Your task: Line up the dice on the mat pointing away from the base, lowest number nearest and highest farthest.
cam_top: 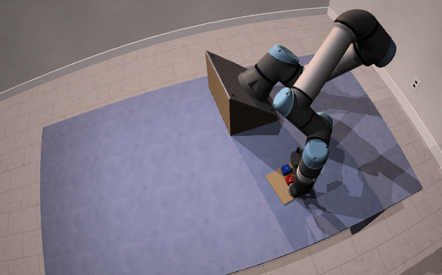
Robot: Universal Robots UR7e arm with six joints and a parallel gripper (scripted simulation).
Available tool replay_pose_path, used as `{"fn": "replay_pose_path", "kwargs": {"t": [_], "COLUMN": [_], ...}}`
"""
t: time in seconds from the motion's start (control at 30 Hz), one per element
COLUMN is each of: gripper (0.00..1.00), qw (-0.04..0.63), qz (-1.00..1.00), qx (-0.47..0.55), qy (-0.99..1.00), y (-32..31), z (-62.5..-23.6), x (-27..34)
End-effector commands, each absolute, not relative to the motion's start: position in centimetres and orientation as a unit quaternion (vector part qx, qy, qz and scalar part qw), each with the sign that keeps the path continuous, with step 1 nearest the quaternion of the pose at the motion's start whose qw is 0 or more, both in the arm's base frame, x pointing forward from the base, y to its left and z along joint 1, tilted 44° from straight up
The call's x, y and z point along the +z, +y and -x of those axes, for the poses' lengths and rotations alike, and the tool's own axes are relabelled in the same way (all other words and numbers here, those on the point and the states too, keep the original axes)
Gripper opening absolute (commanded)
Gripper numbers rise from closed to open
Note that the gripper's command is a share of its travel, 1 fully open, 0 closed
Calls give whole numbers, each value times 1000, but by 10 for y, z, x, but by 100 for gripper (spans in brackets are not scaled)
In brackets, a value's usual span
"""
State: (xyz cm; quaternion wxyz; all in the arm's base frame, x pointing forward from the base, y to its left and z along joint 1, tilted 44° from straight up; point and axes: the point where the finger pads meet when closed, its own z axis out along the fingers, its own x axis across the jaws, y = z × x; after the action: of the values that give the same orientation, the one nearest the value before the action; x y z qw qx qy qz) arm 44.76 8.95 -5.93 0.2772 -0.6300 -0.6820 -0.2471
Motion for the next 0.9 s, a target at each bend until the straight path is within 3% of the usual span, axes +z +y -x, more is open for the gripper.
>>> {"fn": "replay_pose_path", "kwargs": {"t": [0.0, 0.77, 0.8, 0.87], "gripper": [57, 57, 63, 63], "qw": [277, 277, 277, 277], "qz": [630, 630, 630, 630], "qx": [-247, -247, -247, -247], "qy": [-682, -682, -682, -682], "y": [89, 89, 89, 89], "z": [-448, -448, -448, -448], "x": [-59, -59, -59, -59]}}
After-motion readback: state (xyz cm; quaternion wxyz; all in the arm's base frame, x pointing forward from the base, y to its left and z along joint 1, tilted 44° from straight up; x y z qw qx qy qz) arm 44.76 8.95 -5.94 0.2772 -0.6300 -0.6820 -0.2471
